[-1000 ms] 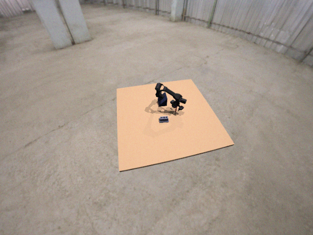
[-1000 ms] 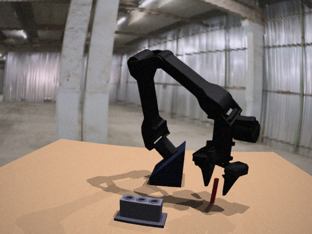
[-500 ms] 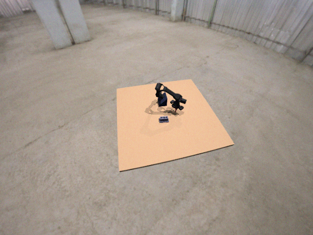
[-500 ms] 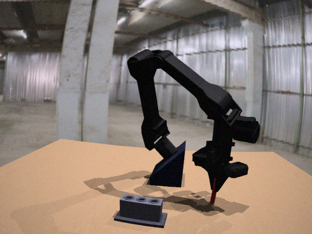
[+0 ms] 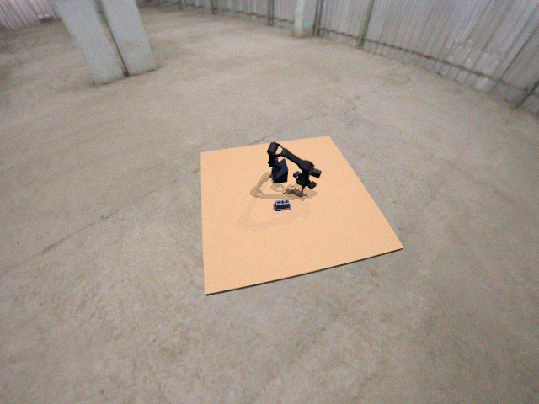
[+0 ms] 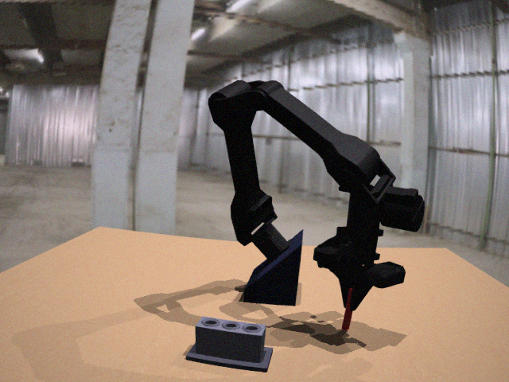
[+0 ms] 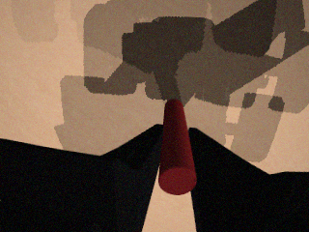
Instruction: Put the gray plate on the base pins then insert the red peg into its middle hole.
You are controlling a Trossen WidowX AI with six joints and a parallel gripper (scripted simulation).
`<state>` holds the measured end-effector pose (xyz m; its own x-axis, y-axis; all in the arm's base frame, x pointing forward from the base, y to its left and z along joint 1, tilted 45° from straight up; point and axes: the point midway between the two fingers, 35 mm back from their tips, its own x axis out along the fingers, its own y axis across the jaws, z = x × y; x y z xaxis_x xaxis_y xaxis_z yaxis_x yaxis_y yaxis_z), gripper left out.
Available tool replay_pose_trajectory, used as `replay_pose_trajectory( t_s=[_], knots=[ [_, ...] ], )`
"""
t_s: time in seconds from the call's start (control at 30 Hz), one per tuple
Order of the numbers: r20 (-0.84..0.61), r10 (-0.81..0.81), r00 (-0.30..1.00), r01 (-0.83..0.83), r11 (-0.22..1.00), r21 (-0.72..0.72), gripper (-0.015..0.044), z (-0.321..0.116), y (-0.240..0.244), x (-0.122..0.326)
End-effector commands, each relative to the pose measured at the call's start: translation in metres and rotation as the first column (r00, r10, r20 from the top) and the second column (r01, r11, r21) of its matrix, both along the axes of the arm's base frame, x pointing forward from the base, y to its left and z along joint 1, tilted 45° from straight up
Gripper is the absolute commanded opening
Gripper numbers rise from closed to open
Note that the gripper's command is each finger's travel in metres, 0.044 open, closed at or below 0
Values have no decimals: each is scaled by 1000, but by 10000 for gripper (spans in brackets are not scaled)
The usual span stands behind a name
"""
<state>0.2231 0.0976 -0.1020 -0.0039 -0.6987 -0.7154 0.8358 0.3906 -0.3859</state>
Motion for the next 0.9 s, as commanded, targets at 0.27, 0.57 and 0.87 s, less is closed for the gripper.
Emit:
replay_pose_trajectory(
  t_s=[0.27,0.57,0.87],
  knots=[
    [10,0,1000,0,1000,13,0,24,30,5],
    [9,-1,1000,0,1000,14,0,44,50,6],
    [-1,3,1000,-3,1000,8,0,49,45,12]
  ],
)
